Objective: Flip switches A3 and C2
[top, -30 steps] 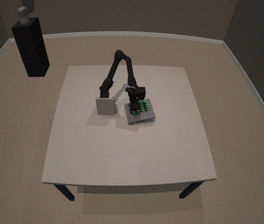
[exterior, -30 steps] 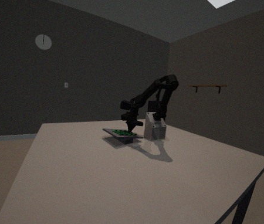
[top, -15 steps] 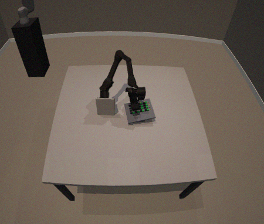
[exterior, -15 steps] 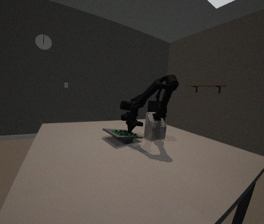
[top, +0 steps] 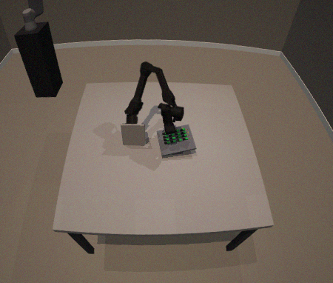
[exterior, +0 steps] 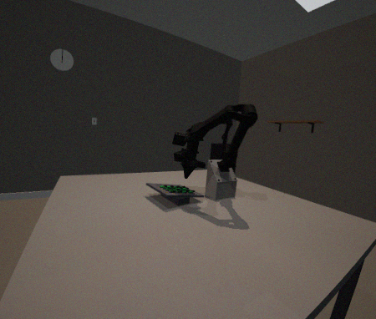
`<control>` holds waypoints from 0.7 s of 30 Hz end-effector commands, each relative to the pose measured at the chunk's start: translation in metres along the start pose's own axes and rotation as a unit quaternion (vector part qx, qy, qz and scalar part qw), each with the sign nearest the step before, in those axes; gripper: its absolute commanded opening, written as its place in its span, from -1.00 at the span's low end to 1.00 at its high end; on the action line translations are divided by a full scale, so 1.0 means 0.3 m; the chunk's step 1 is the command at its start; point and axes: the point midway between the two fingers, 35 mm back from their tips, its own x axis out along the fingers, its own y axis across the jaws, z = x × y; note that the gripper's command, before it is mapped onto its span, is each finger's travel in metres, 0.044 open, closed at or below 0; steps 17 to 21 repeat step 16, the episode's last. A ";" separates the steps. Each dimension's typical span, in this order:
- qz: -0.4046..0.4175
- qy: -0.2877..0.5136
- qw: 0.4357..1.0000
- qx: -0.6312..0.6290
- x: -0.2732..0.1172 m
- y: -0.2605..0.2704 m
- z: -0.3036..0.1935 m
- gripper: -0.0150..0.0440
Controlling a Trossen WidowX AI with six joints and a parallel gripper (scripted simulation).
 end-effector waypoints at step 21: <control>-0.001 0.001 1.000 -0.006 -0.050 -0.036 0.100 -0.49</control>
